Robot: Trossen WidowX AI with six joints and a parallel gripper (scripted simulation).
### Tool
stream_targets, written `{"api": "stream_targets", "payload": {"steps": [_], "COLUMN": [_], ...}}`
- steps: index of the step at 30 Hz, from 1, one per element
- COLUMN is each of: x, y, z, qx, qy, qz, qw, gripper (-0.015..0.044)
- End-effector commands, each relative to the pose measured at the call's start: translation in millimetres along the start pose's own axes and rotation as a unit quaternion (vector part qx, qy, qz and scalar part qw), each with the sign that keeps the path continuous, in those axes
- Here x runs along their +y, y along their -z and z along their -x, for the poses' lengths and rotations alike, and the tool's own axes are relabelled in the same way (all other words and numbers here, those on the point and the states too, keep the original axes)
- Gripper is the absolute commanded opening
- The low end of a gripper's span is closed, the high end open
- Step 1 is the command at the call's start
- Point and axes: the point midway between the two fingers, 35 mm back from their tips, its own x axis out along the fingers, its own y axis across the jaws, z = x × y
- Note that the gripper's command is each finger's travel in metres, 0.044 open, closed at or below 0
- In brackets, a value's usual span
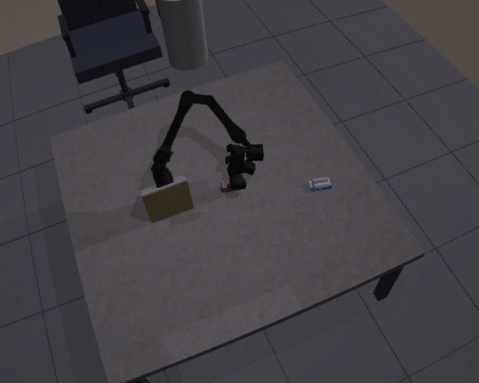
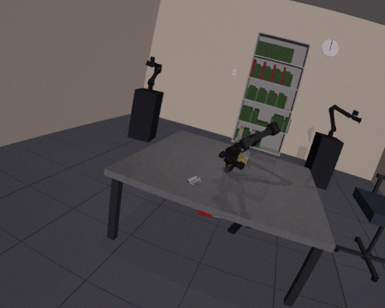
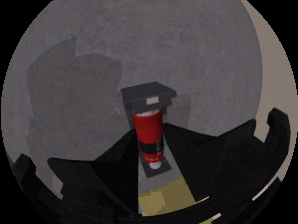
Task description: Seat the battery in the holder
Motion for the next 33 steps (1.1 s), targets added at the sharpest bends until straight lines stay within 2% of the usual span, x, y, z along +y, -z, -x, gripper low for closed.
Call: {"api": "stream_targets", "payload": {"steps": [1,13,15,21,23,33], "x": [0,-3,-5,-15,-16,-18], "y": [-1,2,4,14,16,17], "z": [0,15,18,78,85,85], "qx": [0.000,0.000,0.002,-0.001,-0.001,-0.001], "qy": [0.001,0.000,-0.002,0.002,0.002,0.002], "qz": [0.003,0.000,-0.005,-0.001,0.000,-0.001], "qw": [1.000,1.000,1.000,1.000,1.000,1.000], "gripper": [0.0174,0.0174,0.0226,0.0384,0.0436,0.0440]}}
